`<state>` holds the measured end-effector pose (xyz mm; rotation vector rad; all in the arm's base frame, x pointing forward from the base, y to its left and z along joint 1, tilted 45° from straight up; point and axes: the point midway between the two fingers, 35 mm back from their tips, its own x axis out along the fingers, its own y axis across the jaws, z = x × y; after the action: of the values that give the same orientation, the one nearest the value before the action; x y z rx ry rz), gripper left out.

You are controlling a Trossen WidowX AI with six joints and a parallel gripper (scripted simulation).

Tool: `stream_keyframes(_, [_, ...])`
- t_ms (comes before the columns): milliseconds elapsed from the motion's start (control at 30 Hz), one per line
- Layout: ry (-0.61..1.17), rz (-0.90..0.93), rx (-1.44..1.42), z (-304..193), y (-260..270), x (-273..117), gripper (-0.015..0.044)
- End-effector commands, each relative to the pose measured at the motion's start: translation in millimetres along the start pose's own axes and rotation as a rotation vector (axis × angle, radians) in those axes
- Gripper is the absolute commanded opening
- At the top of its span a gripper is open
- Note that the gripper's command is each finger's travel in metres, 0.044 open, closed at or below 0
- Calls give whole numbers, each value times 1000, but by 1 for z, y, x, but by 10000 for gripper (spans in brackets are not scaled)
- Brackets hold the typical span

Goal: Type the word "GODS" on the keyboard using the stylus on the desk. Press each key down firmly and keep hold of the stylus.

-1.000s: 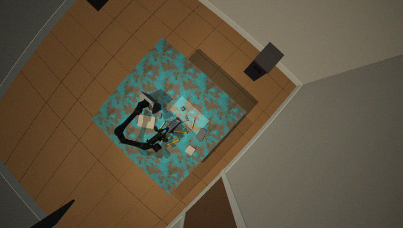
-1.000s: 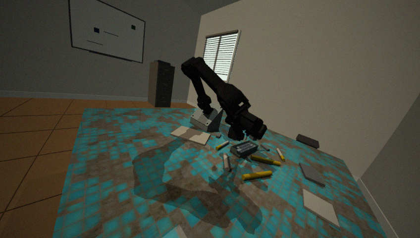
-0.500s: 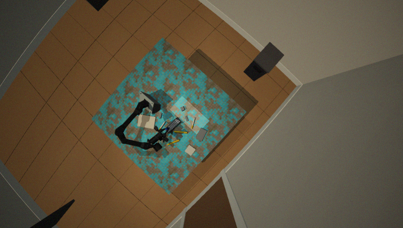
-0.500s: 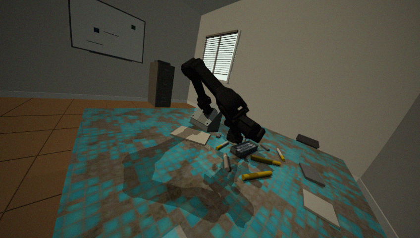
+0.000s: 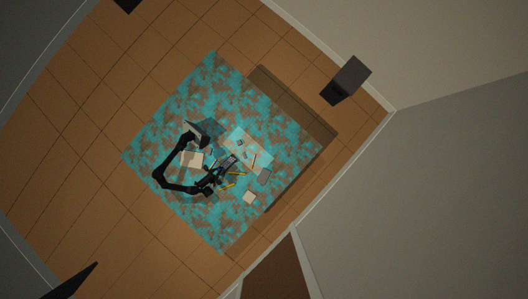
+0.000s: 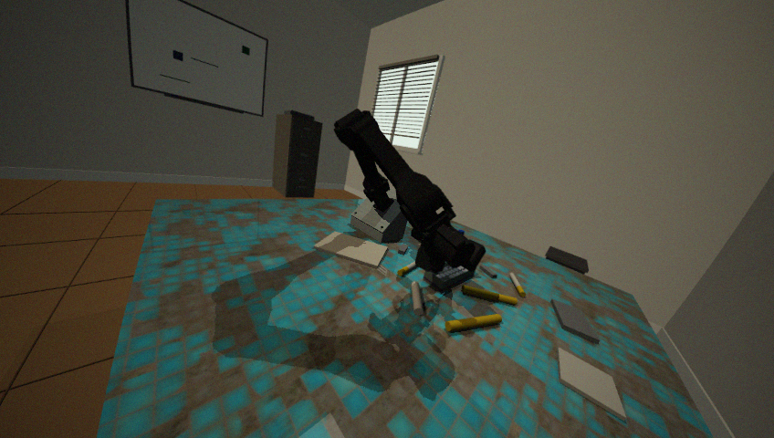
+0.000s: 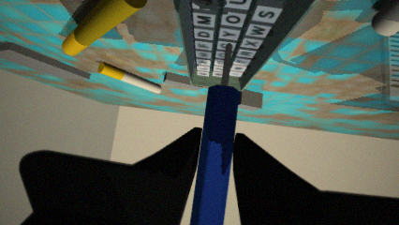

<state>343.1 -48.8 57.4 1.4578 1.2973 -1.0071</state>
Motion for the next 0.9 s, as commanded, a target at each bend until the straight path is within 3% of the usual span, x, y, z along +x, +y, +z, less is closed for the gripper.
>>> stream_keyframes(0, [4, -4, -2, 0, -2, 2, 81])
stream_keyframes(867, [4, -4, -2, 12, -2, 9, 81])
